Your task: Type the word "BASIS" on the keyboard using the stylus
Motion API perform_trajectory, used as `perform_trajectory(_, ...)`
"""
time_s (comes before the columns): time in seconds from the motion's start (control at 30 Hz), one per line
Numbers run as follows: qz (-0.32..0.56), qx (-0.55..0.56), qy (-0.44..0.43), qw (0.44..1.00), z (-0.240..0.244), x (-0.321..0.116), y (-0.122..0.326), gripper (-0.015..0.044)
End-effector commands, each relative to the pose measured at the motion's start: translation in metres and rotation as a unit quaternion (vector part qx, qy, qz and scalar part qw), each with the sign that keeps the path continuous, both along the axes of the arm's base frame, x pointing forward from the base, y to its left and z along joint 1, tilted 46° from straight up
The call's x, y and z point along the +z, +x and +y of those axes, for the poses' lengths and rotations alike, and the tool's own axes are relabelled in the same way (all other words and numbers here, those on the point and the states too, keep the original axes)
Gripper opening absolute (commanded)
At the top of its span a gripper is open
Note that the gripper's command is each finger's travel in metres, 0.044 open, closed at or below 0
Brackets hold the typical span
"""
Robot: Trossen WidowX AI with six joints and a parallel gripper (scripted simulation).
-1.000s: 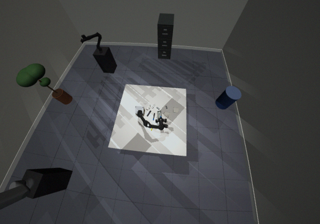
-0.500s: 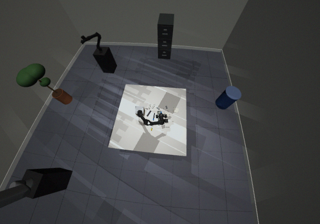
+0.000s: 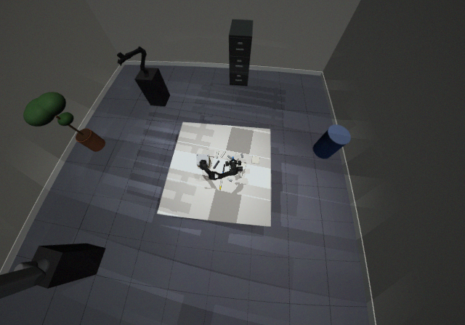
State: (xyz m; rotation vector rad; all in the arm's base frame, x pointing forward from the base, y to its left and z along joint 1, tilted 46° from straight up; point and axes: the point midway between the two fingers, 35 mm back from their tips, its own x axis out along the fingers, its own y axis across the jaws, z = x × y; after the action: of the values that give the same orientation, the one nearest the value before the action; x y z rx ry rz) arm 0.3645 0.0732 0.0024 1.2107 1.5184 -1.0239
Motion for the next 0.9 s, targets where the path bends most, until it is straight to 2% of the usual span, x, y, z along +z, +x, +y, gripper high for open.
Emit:
perform_trajectory(0.0,0.002,-0.007,0.002,1.000,-0.004,-0.006,-0.001,0.0000)
perform_trajectory(0.3,0.002,-0.007,0.002,1.000,-0.014,-0.015,0.000,0.0000)
perform_trajectory(0.4,0.002,-0.007,0.002,1.000,-0.014,-0.017,0.000,0.0079)
perform_trajectory(0.87,0.002,-0.007,0.002,1.000,-0.018,-0.021,0.000,0.0081)
